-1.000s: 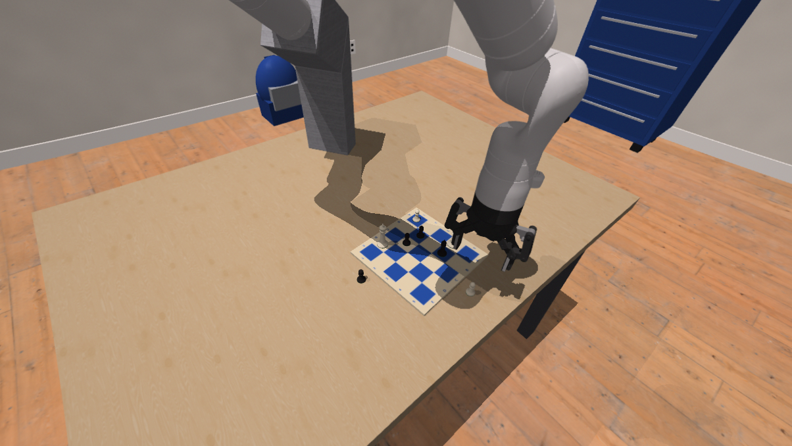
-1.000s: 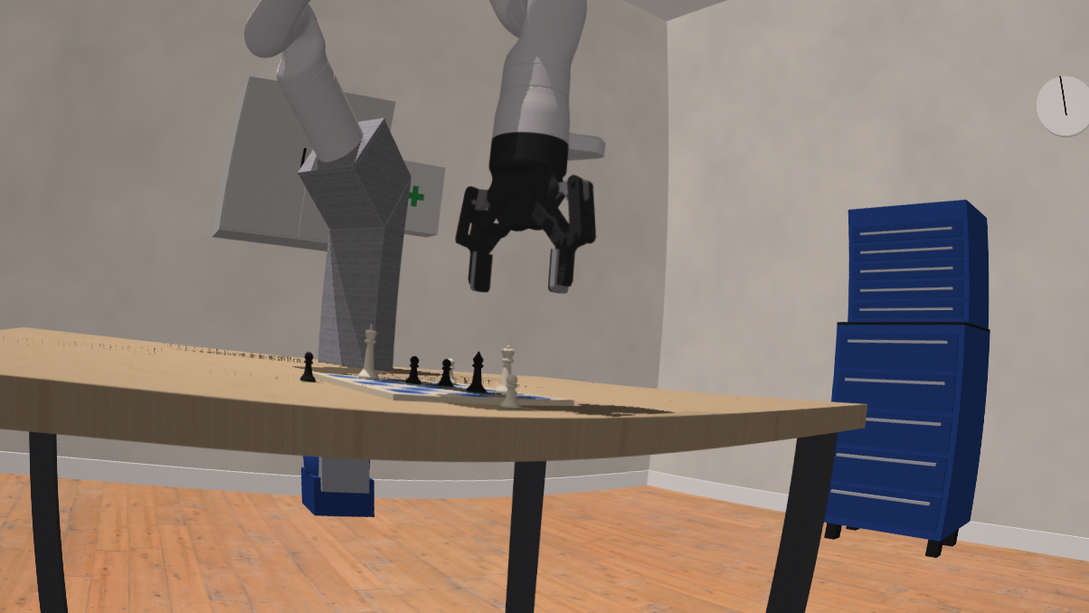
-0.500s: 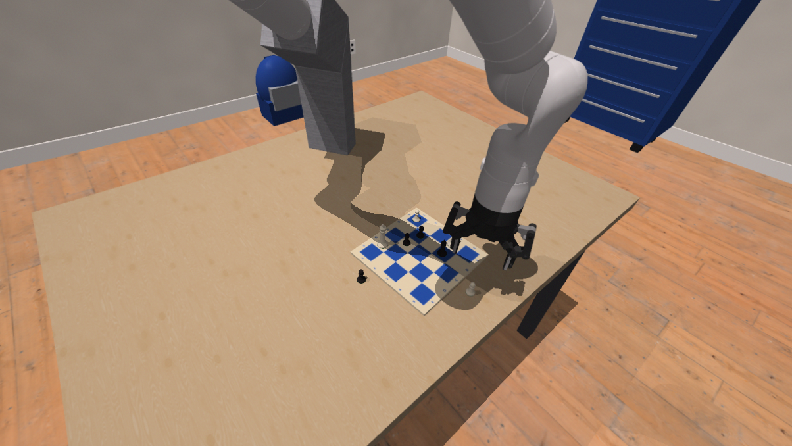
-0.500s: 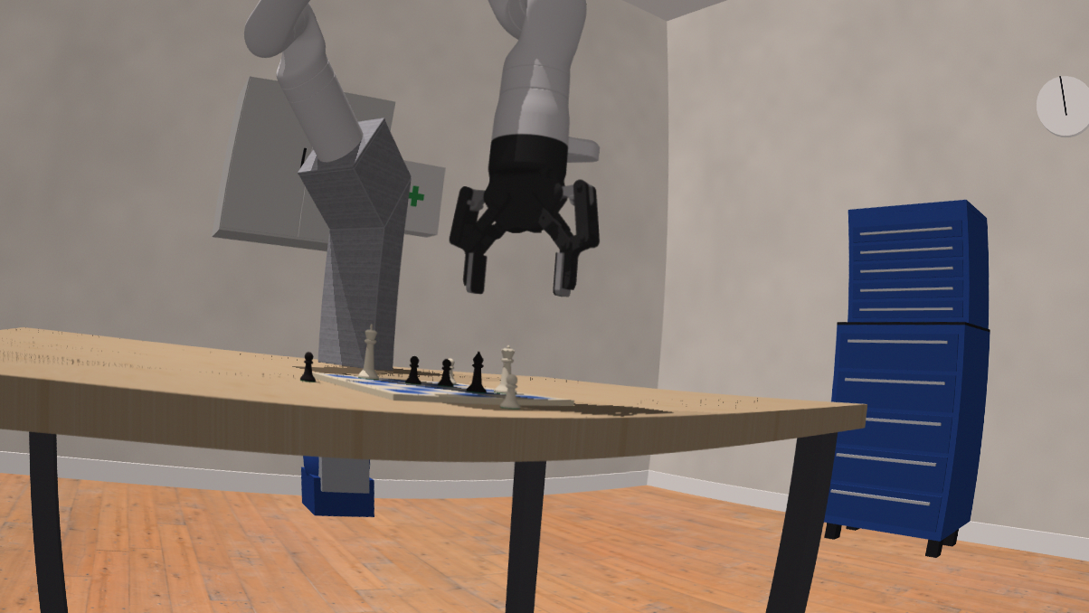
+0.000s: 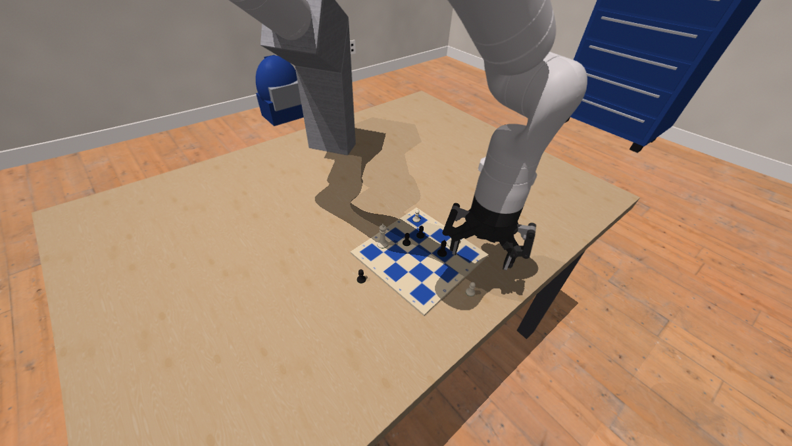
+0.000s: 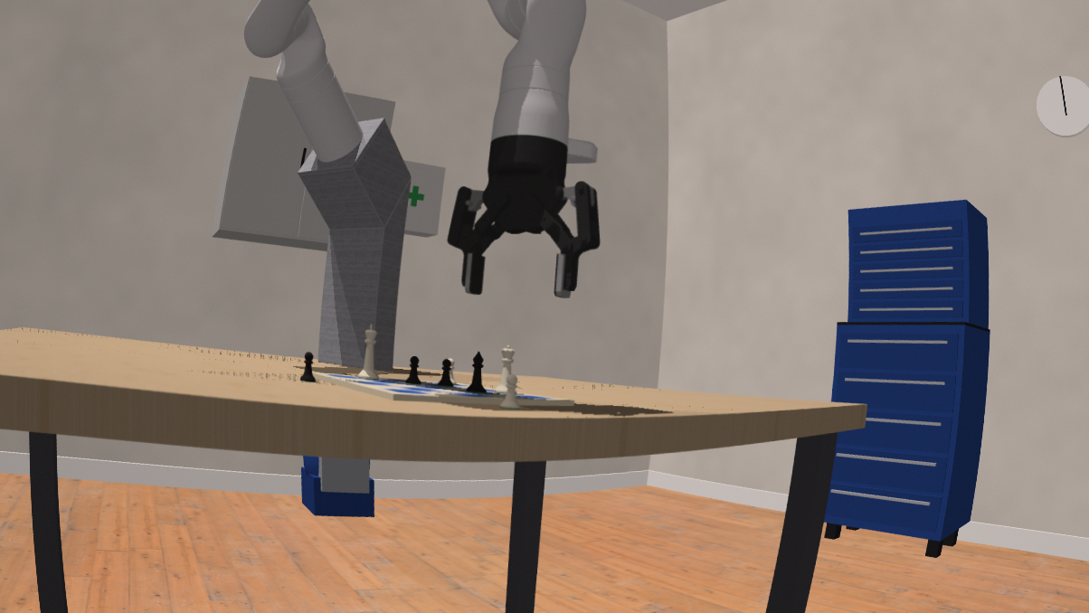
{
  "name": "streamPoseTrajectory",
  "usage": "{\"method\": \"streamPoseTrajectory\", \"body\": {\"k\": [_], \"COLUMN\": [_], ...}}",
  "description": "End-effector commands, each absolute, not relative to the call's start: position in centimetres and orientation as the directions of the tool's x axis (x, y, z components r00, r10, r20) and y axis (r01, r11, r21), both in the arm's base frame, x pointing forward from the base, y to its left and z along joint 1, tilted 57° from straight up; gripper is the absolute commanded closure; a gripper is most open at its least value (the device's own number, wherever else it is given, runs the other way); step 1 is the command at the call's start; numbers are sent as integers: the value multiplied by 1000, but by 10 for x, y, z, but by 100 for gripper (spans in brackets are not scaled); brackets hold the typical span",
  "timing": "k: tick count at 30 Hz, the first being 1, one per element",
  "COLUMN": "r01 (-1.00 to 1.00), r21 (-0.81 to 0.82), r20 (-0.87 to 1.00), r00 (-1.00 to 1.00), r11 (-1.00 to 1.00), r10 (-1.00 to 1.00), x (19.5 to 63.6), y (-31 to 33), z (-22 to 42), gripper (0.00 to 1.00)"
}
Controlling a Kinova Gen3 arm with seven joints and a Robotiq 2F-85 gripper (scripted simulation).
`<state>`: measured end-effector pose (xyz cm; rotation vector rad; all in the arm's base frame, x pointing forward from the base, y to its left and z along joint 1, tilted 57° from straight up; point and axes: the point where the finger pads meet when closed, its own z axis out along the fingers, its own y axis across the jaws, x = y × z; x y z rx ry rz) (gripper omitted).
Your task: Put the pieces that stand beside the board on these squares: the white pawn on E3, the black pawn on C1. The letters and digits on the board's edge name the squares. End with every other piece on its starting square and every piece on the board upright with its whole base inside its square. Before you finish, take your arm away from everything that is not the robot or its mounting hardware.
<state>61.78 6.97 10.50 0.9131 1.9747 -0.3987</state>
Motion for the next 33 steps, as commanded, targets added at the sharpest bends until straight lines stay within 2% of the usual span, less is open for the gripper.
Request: {"method": "streamPoseTrajectory", "body": {"k": [1,5,6,33], "r01": [732,732,732,732], "r21": [74,73,73,73], "r20": [-834,-834,-834,-834], "r00": [-327,-327,-327,-327], "r11": [677,678,678,678], "r10": [444,444,444,444], "x": [618,618,618,618], "y": [71,71,71,71], "z": [105,105,105,105], "gripper": [0,0,66,66]}}
